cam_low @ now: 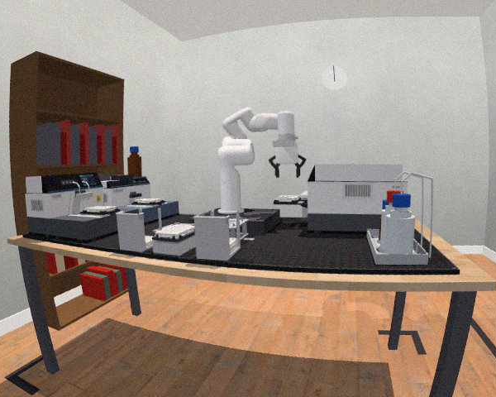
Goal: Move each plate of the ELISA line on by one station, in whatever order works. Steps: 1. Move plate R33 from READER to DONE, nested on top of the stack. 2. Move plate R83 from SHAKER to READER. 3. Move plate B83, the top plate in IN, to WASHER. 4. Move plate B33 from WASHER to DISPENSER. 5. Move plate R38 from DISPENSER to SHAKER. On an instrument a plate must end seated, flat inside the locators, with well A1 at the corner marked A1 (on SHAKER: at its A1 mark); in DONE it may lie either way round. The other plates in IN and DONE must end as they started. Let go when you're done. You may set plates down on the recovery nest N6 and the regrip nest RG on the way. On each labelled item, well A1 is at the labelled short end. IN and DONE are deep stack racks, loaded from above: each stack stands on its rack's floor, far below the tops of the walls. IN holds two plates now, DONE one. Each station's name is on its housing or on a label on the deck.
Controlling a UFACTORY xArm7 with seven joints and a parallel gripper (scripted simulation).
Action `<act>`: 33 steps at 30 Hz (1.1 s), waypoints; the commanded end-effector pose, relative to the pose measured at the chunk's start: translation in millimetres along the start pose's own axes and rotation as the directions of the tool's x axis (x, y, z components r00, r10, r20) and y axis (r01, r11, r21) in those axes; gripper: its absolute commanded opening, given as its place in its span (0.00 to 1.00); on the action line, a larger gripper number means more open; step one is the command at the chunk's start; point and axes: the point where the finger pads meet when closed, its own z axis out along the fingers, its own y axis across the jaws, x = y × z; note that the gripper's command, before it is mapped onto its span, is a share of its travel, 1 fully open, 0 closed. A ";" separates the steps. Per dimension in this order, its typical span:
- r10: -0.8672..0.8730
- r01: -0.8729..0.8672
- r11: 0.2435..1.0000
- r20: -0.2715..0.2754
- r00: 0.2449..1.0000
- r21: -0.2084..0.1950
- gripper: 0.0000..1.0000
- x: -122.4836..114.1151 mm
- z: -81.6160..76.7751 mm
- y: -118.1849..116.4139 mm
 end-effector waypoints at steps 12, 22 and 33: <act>-0.001 0.001 1.000 0.000 1.000 0.003 1.00 -0.2 12.4 -0.8; -0.001 0.001 1.000 0.000 1.000 0.003 1.00 -0.2 23.1 -0.8; -0.001 0.001 1.000 0.000 1.000 0.003 1.00 -0.2 35.1 -0.9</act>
